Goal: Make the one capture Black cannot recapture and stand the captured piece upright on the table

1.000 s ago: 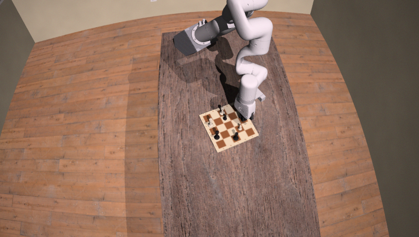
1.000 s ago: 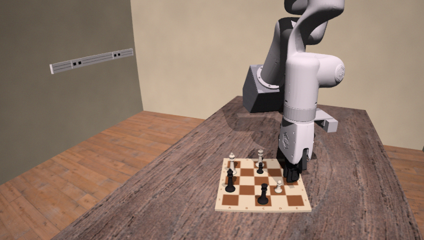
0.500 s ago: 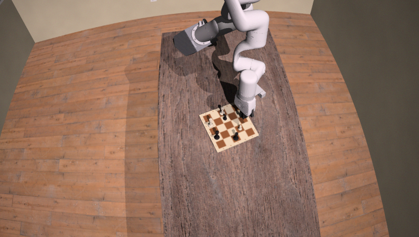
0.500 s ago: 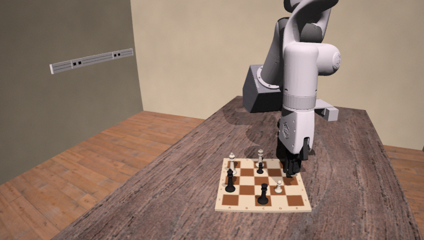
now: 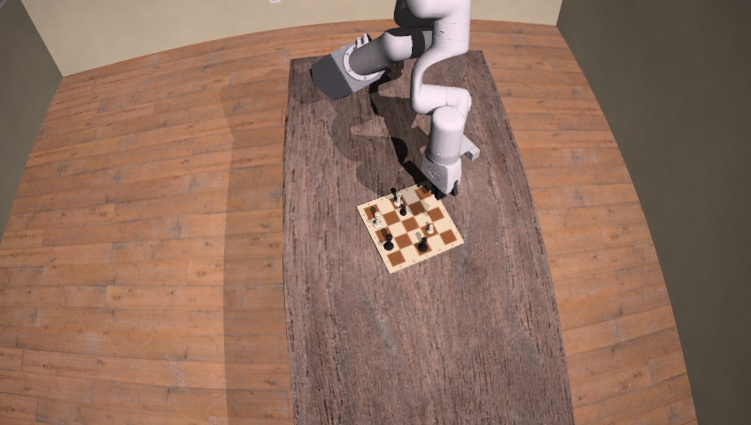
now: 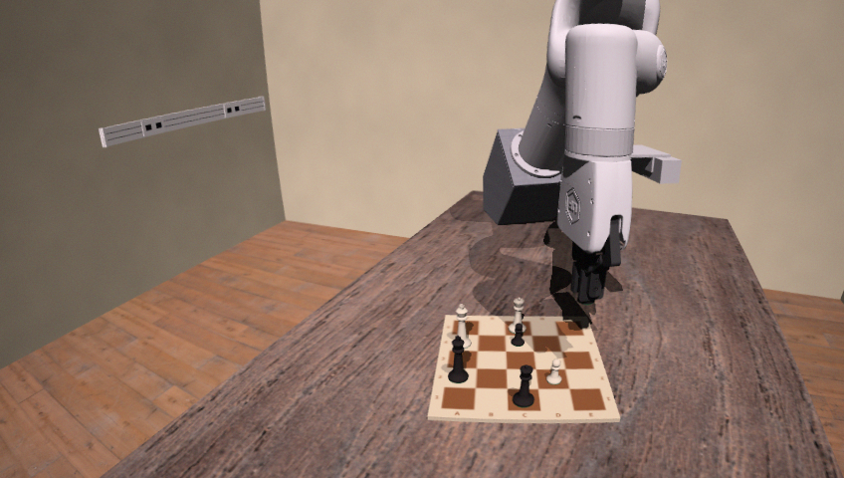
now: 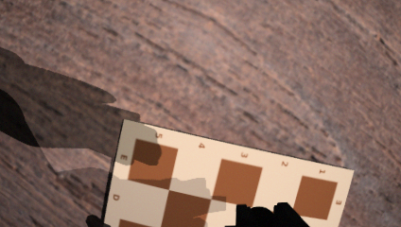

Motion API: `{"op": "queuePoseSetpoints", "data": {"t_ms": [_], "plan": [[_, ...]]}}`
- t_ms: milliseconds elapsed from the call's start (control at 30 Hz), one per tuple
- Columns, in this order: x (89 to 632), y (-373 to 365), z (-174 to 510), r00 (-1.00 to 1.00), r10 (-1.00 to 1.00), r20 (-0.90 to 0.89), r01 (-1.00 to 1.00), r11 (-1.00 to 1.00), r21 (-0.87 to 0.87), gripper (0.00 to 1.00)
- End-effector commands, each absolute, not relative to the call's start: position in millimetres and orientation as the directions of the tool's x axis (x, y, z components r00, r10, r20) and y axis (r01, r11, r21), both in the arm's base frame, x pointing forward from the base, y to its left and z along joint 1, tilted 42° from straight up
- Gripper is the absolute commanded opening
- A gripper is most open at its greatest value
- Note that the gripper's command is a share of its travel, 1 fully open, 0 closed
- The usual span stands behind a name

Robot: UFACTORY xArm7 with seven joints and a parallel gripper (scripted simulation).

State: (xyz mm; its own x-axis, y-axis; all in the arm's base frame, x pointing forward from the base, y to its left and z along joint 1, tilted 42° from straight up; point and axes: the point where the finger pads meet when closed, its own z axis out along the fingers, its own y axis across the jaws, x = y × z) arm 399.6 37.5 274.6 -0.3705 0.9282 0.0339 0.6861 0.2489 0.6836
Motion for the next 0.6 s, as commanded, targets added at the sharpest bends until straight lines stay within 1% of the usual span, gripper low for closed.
{"op": "queuePoseSetpoints", "data": {"t_ms": [0, 200, 333, 367, 400, 467, 500, 567], "plan": [[393.4, 37.0, 282.4, -0.368, 0.929, 0.036, 0.699, 0.251, 0.670, 0.00], [397.1, 33.1, 283.7, -0.378, 0.925, 0.038, 0.695, 0.256, 0.672, 0.00], [424.0, -4.7, 288.4, -0.437, 0.899, 0.038, 0.667, 0.295, 0.684, 0.00], [424.0, -4.7, 288.4, -0.437, 0.899, 0.038, 0.667, 0.295, 0.684, 0.00], [433.5, -22.7, 287.8, -0.453, 0.891, 0.030, 0.656, 0.311, 0.688, 0.00], [433.5, -22.7, 287.8, -0.453, 0.891, 0.030, 0.656, 0.311, 0.688, 0.00], [442.7, -43.7, 285.8, -0.468, 0.883, 0.017, 0.645, 0.329, 0.690, 0.00], [442.7, -43.7, 285.8, -0.468, 0.883, 0.017, 0.645, 0.329, 0.690, 0.00]]}}
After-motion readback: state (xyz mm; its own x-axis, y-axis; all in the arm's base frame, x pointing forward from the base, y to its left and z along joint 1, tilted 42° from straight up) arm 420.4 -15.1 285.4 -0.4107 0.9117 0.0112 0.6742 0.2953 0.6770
